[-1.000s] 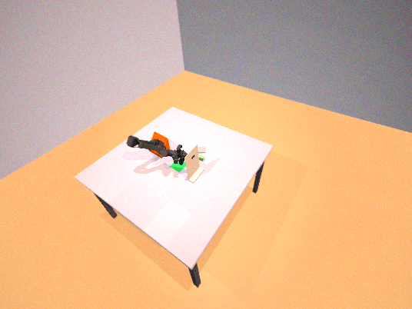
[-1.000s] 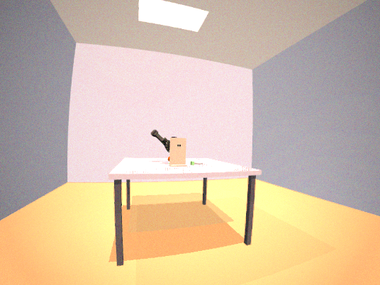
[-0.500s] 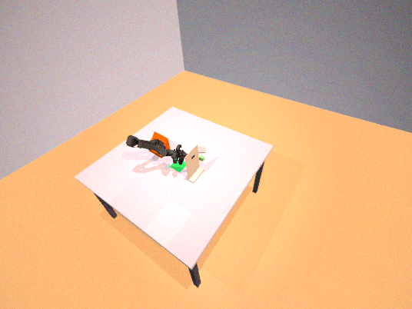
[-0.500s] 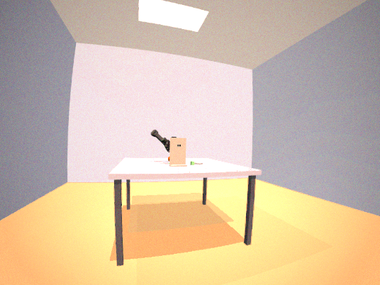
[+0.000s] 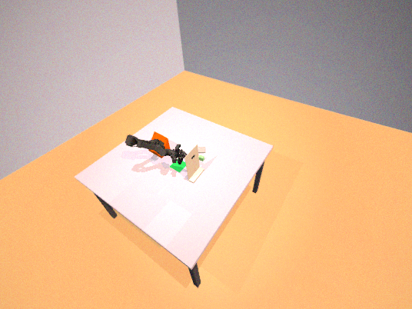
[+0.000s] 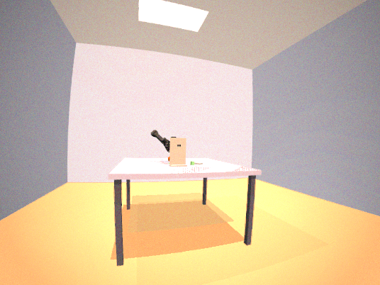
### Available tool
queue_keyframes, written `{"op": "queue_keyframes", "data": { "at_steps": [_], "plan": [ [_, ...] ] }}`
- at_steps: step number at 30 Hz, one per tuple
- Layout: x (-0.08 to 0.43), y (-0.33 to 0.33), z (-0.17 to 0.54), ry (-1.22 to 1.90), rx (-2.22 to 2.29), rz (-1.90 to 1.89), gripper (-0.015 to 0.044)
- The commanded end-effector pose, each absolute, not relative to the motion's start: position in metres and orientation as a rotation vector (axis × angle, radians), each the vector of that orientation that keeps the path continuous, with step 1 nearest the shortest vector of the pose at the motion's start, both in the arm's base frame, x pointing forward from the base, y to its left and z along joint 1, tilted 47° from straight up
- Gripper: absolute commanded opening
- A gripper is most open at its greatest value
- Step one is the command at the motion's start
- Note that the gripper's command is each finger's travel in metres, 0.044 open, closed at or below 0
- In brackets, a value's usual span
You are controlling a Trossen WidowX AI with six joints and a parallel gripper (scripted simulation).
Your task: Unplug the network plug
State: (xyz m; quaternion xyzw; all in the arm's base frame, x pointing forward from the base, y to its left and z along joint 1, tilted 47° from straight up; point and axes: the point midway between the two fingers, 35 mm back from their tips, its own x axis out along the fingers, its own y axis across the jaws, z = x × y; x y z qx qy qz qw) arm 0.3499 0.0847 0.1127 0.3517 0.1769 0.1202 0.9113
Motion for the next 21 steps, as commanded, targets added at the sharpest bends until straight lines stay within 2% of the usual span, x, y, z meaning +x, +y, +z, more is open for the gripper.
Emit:
{"op": "queue_keyframes", "data": {
  "at_steps": [1, 21],
  "plan": [
    [0.345, 0.083, 0.1121, 0.366, 0.731, 0.244, 0.0],
    [0.3383, 0.0799, 0.1145, 0.366, 0.731, 0.244, 0.0]
  ]
}}
